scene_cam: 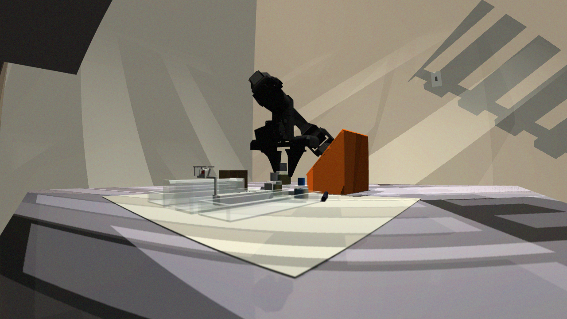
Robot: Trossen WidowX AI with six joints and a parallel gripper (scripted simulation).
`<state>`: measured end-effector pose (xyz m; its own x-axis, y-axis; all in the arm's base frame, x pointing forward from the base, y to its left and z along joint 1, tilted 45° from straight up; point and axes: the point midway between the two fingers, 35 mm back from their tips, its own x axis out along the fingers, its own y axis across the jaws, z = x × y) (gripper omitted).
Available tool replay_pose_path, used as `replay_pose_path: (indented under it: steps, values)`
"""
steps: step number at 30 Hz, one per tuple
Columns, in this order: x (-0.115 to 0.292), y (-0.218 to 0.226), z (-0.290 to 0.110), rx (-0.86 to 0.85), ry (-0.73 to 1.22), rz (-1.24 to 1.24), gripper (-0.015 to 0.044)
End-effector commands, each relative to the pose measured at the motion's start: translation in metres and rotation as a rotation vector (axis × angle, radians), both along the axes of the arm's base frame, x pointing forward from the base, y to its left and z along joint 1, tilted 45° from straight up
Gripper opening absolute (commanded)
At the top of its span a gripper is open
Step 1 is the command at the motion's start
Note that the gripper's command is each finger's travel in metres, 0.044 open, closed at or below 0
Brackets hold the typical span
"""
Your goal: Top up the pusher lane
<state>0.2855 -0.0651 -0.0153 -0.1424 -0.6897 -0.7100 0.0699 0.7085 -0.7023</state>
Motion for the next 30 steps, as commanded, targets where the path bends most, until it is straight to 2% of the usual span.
replay_pose_path:
  steps: [1,30]
  values:
    - [0.007,-0.001,0.001,-0.004,-0.013,0.006,0.0]
    - [0.02,-0.003,0.0,-0.004,-0.014,0.006,0.0]
